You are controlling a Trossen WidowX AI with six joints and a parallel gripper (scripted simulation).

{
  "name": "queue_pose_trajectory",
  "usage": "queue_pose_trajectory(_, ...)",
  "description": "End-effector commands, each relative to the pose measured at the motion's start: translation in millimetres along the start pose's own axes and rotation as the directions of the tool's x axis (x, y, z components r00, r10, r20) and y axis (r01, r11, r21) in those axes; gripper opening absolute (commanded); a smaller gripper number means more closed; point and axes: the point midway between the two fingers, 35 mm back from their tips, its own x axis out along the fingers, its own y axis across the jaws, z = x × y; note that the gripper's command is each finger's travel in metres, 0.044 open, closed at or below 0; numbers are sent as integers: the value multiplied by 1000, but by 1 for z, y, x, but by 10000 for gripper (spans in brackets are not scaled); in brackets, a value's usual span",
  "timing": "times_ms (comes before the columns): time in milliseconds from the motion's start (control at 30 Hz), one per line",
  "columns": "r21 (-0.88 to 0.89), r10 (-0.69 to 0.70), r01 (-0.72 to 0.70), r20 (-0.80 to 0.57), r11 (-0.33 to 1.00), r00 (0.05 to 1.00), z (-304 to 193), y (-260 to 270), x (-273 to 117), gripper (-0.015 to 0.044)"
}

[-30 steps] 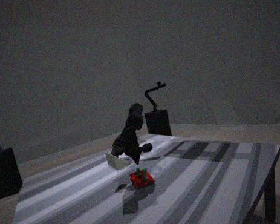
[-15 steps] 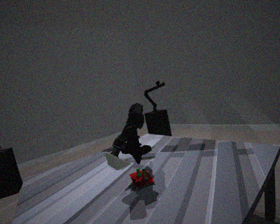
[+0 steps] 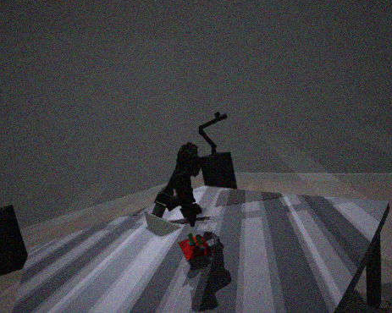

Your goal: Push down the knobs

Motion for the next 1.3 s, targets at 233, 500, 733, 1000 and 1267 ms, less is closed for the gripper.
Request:
queue_pose_trajectory(233, 368, -5, 2, 7, 930, 1000, -3, 7, -5, 0)
queue_pose_trajectory(500, 609, -9, 2, 9, 793, 1000, -6, 12, -8, 0)
queue_pose_trajectory(733, 782, -13, 0, 11, 623, 1000, -7, 16, -11, 0)
queue_pose_trajectory(1000, 923, -16, -5, 13, 385, 1000, -10, 20, -14, 0)
queue_pose_trajectory(1267, 942, -17, -6, 13, 336, 1000, -10, 21, -8, 0)
